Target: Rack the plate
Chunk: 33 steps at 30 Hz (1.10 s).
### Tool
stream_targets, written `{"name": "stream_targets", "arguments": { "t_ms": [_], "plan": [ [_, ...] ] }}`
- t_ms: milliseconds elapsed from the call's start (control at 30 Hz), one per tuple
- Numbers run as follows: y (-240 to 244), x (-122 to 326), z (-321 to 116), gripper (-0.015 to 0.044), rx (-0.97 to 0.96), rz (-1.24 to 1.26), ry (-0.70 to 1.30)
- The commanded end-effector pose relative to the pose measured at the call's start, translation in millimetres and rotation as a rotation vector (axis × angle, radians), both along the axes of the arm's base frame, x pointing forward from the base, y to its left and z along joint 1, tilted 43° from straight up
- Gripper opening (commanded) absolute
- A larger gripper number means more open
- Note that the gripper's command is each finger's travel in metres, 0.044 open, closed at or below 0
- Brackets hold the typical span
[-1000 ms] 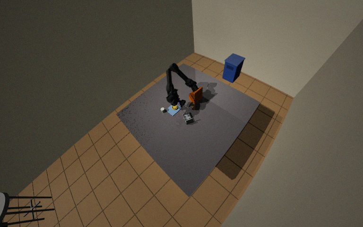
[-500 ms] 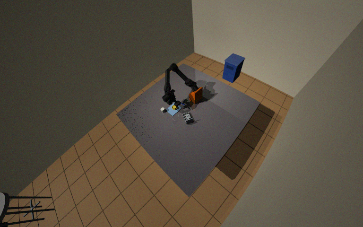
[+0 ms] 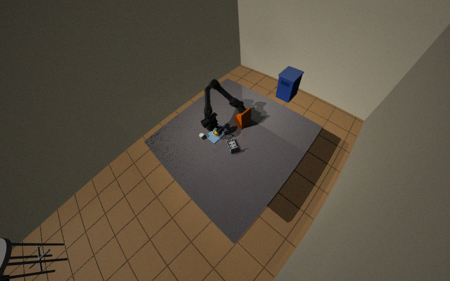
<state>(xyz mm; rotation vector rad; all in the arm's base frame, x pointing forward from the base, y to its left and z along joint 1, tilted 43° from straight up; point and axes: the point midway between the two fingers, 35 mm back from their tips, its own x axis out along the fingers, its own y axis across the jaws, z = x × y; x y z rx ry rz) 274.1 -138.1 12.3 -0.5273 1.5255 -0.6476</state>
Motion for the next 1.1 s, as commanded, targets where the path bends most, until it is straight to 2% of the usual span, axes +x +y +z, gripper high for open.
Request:
{"name": "stream_targets", "arguments": {
  "t_ms": [0,633,900,1067],
  "plan": [
    [-4.3,-1.6,-5.7,0.0400,-0.002,0.002,0.007],
    [-24.8,-4.2,-24.6,0.0400,-0.005,0.002,0.008],
    [-24.8,-4.2,-24.6,0.0384,-0.005,0.002,0.008],
    [-24.8,-4.2,-24.6,0.0351,-0.005,0.002,0.008]
  ]
}}
